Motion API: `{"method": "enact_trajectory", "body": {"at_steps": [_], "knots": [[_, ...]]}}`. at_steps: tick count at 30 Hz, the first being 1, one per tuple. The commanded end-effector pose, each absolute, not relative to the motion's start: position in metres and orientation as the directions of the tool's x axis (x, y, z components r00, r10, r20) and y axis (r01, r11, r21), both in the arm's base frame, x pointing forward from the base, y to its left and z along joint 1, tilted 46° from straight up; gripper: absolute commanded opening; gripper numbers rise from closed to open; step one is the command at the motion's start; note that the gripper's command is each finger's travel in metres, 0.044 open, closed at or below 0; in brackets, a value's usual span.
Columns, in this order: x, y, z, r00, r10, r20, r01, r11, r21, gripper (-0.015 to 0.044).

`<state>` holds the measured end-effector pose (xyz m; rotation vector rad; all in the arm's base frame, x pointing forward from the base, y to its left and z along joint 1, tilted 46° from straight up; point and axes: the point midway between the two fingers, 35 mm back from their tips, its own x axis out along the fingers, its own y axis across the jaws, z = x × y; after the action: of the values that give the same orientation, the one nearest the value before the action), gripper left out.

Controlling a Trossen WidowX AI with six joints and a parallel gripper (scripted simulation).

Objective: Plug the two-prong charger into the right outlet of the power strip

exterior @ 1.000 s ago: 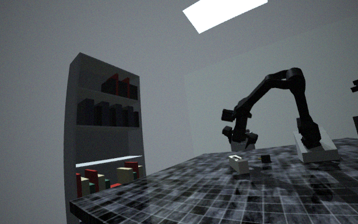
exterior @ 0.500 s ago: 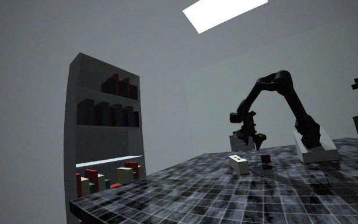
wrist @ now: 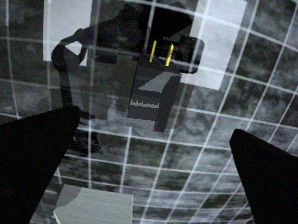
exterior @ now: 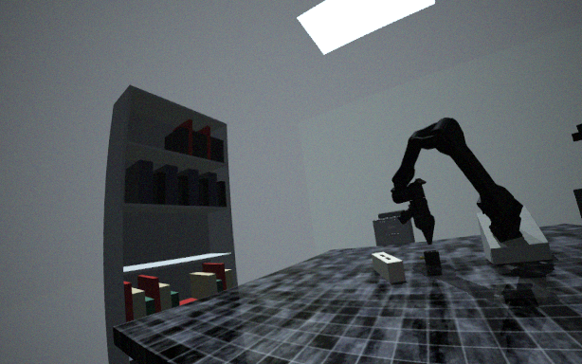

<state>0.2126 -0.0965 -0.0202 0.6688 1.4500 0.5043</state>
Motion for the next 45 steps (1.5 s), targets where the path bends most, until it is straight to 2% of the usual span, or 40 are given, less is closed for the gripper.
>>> {"method": "enact_trajectory", "body": {"at_steps": [1,45], "knots": [[0.208,-0.093,-0.021,0.076,0.715,-0.695,0.154,0.681,0.716,0.0440],[0.218,-0.053,-0.062,0.076,0.716,-0.694,0.153,0.680,0.718,0.0440]]}}
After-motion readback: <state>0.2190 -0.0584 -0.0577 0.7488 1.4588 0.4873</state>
